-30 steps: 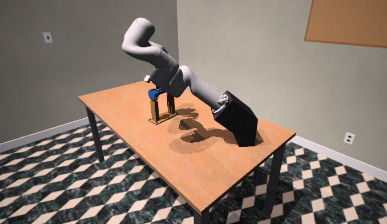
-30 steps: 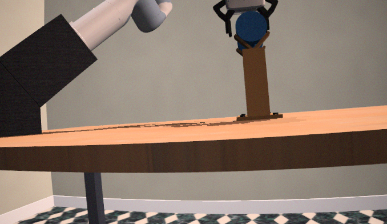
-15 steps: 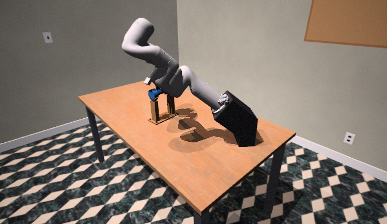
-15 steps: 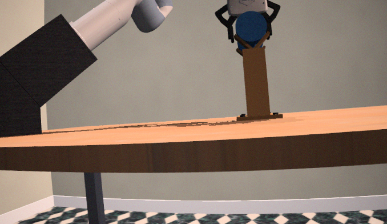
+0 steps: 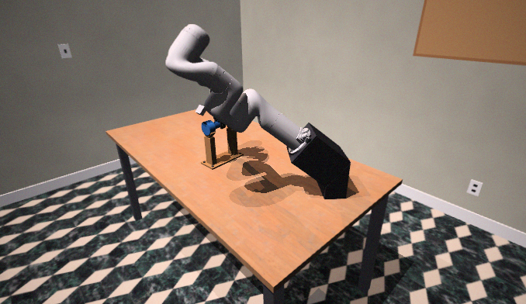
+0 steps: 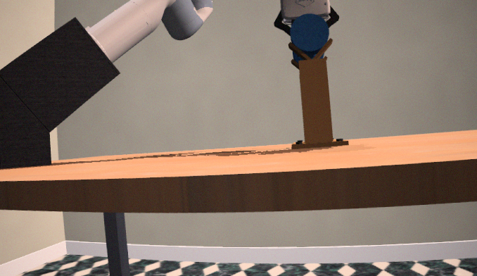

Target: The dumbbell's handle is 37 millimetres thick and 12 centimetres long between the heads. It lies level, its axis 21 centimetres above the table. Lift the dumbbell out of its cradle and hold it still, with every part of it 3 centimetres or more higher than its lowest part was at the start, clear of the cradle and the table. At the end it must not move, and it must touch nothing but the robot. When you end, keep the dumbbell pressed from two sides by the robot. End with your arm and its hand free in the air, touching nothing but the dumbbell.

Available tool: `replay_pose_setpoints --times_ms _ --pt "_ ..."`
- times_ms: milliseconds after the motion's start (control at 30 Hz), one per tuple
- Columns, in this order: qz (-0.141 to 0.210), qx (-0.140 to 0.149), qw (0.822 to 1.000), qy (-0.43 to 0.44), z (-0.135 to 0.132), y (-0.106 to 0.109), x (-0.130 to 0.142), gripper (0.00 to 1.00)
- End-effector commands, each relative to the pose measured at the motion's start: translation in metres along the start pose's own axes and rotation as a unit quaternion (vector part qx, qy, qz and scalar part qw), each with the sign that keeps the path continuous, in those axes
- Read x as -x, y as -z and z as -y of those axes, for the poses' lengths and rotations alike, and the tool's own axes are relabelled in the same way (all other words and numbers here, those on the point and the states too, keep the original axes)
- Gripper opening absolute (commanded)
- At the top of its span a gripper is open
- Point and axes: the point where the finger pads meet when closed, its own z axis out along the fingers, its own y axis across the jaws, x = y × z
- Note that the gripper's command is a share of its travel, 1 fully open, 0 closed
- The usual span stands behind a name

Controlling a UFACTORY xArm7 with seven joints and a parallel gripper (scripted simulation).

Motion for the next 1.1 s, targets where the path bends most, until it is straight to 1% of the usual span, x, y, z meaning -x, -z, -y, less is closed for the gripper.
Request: replay_pose_setpoints --times_ms 0,833,1067 --pt "0.001 0.001 1.0 -0.001 0.0002 0.0008 0.001 0.0" --pt "0.001 0.001 1.0 -0.001 0.0002 0.0011 0.001 0.0" --pt "0.0 0.001 1.0 -0.001 -0.0001 0.0043 0.001 0.0"
